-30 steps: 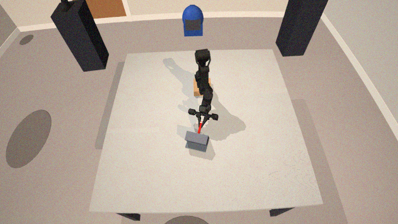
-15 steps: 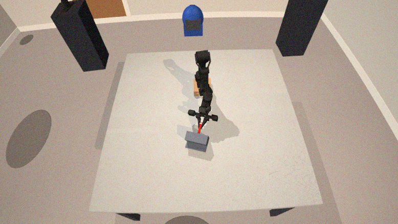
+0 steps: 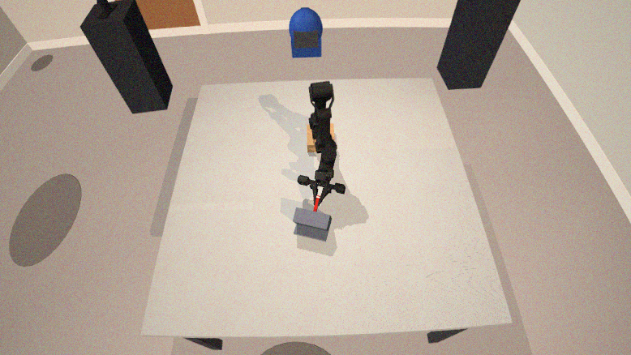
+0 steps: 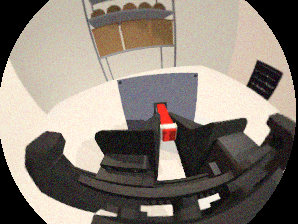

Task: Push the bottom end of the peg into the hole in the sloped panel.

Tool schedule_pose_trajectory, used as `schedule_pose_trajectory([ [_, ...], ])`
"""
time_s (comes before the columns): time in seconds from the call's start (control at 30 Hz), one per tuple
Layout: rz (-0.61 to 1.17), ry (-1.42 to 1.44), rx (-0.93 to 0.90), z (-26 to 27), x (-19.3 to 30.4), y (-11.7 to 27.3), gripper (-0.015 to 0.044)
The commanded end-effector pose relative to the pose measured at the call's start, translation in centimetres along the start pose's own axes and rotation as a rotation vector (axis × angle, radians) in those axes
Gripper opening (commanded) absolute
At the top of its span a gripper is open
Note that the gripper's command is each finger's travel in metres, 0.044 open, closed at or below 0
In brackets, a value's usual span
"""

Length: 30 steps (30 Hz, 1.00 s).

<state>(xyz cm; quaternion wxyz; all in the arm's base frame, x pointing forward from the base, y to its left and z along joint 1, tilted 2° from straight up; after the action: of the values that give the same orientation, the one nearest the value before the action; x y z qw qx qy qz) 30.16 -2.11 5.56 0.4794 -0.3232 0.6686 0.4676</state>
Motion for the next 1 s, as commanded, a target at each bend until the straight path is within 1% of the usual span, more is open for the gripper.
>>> schedule_pose_trajectory([
  [0.0,0.000,0.006,-0.005,0.1,0.0,-0.3,0.0000],
  [0.97,-0.001,0.006,-0.005,0.2,-0.1,-1.4,0.0000],
])
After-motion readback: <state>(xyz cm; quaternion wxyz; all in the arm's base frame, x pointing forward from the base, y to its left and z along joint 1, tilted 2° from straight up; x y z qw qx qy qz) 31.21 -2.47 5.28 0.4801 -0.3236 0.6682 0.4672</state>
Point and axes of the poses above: the point midway between the two fingers, 35 mm back from their tips, its own y axis back along the fingers, its own z axis across the jaws, x = y × z, the point moved 6 cm from there along y, back along the fingers, and after that the axes turned 6 degrees about y, right-handed, at the moved point
